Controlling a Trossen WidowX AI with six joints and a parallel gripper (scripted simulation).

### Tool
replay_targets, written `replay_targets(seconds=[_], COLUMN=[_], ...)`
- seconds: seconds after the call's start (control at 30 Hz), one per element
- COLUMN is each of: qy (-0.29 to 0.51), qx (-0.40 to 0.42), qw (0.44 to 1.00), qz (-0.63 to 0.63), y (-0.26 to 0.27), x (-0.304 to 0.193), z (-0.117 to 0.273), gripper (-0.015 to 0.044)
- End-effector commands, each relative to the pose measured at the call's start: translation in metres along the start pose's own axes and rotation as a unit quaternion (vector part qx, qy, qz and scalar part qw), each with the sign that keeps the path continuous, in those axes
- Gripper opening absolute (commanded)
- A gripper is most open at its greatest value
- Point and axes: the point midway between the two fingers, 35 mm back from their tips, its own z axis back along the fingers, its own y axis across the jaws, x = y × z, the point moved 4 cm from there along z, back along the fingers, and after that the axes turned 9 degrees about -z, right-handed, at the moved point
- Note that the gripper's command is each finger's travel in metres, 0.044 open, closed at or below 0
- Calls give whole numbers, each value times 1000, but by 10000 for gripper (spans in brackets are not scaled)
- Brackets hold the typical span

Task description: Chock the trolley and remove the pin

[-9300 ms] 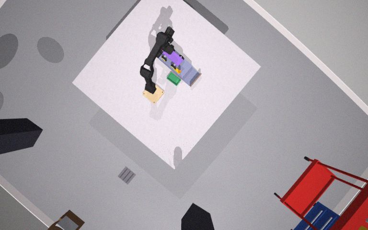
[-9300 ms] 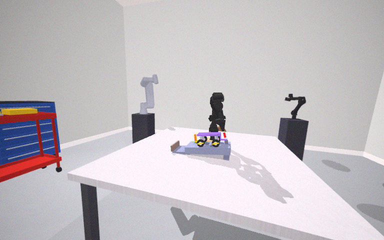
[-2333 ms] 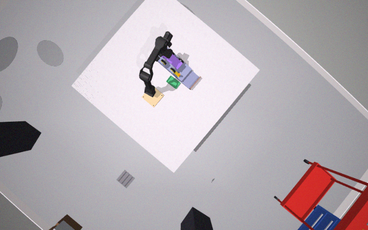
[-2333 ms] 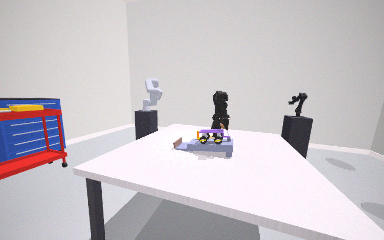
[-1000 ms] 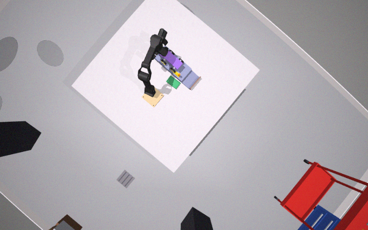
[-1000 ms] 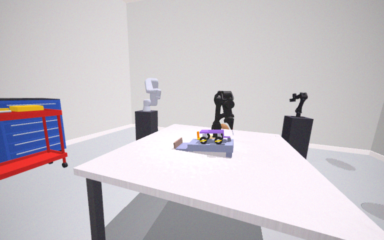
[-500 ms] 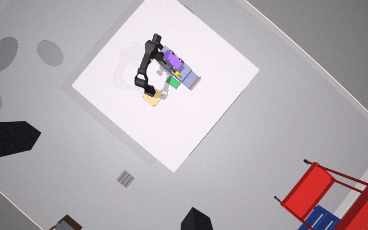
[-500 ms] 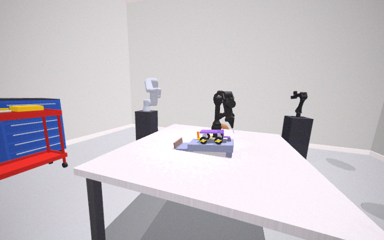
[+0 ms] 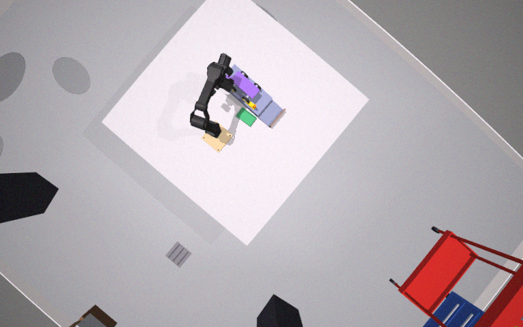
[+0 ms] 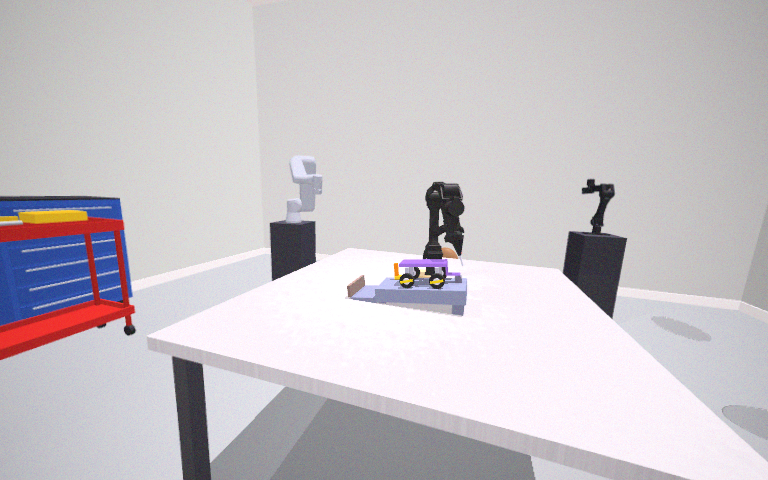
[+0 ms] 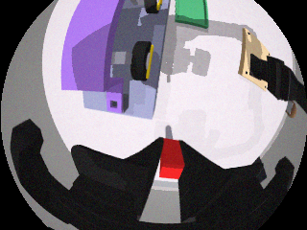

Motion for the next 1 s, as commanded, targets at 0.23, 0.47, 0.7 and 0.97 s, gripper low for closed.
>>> replay_targets(seconds=[0.23,0.47,0.7,0.97], qy=[1,-1,-2,-3], qx=[2,3,3,3], qw=[1000,1000,1000,1000], qz=[1,1,1,1], y=[8,15,20,24], x=[45,74,103,135], z=[5,8,12,19], gripper=[0,0,0,0])
